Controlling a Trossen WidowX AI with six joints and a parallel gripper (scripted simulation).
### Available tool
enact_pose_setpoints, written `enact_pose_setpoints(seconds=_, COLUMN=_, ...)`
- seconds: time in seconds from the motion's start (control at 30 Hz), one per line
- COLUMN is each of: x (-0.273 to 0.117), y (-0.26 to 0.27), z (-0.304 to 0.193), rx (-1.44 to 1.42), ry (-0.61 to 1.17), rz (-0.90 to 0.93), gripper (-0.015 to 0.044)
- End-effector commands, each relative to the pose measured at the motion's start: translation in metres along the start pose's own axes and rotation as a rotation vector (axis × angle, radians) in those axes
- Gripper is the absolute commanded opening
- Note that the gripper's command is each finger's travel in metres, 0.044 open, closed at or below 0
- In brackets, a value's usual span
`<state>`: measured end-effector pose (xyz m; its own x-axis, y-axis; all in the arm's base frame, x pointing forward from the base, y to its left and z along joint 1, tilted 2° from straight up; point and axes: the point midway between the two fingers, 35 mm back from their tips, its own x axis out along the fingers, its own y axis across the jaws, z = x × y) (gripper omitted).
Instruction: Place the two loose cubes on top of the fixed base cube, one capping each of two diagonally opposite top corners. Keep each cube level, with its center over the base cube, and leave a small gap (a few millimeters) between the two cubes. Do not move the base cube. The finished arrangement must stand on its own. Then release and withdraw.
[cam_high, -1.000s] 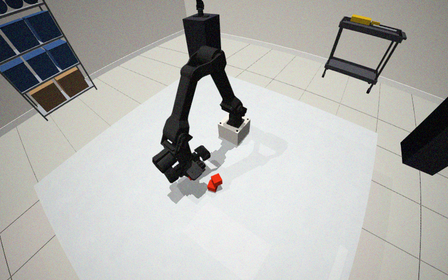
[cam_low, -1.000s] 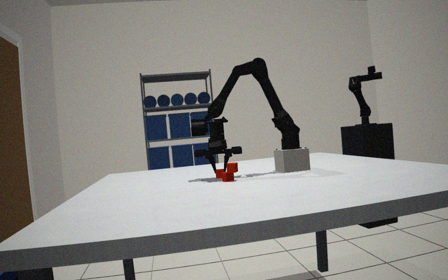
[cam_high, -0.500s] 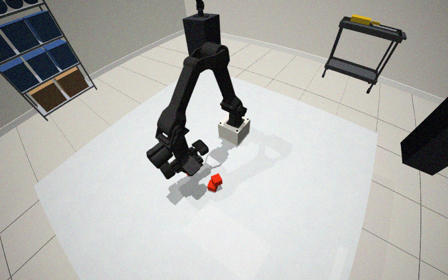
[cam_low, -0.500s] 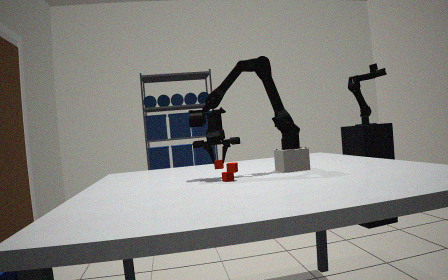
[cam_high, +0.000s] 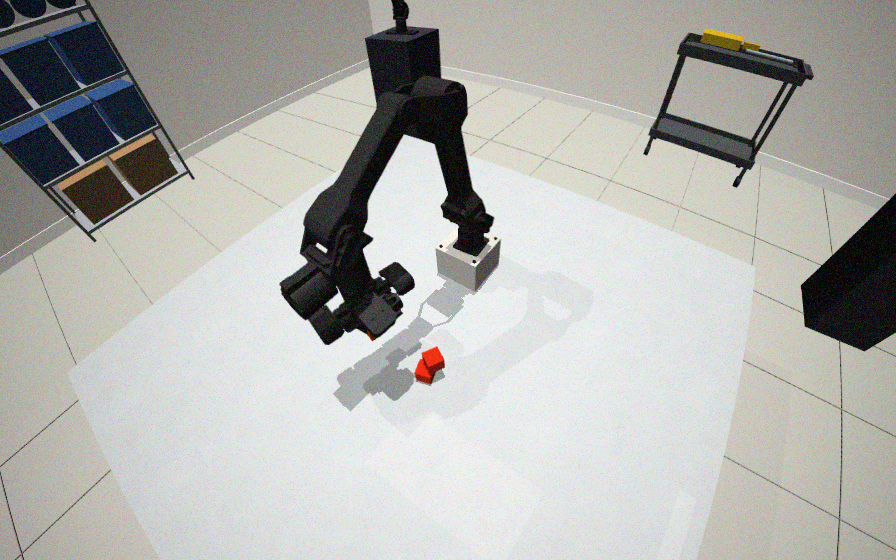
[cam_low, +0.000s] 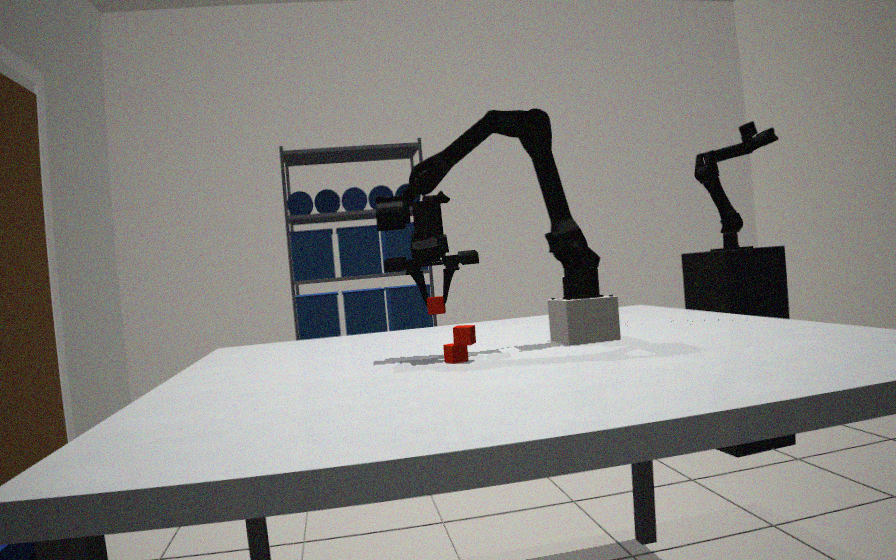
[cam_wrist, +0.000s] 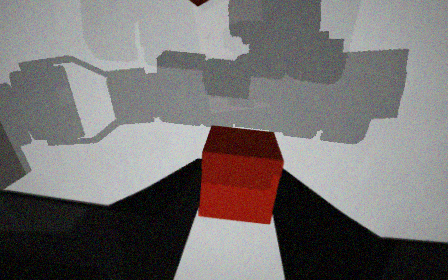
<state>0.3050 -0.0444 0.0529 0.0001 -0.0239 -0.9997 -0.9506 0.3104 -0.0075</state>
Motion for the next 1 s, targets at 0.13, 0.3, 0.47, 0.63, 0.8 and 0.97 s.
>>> enact_pose_setpoints(seconds=0.13, x=-0.022, y=0.001, z=-0.001, rx=0.001, ry=0.001, rz=-0.011, gripper=0.0105)
enact_pose_setpoints(seconds=0.3, x=-0.022, y=0.002, z=0.005, rx=0.105, ry=-0.001, rz=-0.011, gripper=0.0105)
enact_pose_setpoints(seconds=0.47, x=-0.021, y=0.002, z=0.013, rx=0.254, ry=-0.002, rz=-0.011, gripper=0.0105)
enact_pose_setpoints(seconds=0.63, x=-0.020, y=0.002, z=0.022, rx=0.402, ry=-0.004, rz=-0.010, gripper=0.0105)
enact_pose_setpoints(seconds=0.8, x=-0.019, y=0.003, z=0.030, rx=0.551, ry=-0.006, rz=-0.010, gripper=0.0105)
enact_pose_setpoints(seconds=0.97, x=-0.018, y=0.004, z=0.038, rx=0.699, ry=-0.007, rz=-0.009, gripper=0.0105)
